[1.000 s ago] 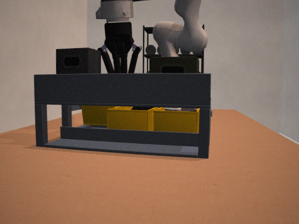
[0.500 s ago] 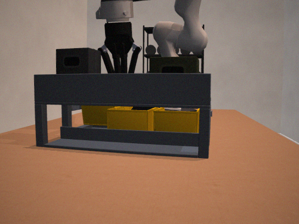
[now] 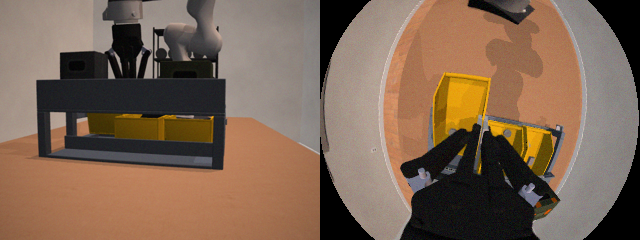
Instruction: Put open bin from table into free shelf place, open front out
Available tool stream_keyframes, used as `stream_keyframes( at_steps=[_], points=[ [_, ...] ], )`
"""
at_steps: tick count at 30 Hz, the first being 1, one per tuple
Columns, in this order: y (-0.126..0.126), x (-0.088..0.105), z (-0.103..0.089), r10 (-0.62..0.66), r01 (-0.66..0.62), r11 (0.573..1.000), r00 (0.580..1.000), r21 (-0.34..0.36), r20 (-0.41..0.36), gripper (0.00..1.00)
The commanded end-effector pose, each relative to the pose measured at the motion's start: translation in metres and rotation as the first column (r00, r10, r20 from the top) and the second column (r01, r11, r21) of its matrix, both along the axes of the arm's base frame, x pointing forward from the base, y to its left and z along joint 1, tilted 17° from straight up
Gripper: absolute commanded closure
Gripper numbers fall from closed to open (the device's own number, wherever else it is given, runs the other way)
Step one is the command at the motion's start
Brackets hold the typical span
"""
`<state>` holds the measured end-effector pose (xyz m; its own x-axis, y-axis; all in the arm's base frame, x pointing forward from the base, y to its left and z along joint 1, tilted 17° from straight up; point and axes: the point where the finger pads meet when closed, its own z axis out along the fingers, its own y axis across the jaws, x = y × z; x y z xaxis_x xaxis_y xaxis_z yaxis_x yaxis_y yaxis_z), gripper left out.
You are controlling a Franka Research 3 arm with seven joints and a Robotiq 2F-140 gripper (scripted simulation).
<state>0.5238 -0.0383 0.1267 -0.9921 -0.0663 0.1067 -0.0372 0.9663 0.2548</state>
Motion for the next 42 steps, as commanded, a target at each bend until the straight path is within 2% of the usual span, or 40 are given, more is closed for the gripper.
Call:
stream_keyframes(
  at_steps=[1,42],
  points=[
    [0.0012,0.0011,0.0007,-0.006,0.006,1.0,1.0,0.001,-0.001,1.0],
    [0.0033,0.0019,-0.0051,-0.006,0.006,1.0,1.0,0.002,0.0,1.0]
  ],
)
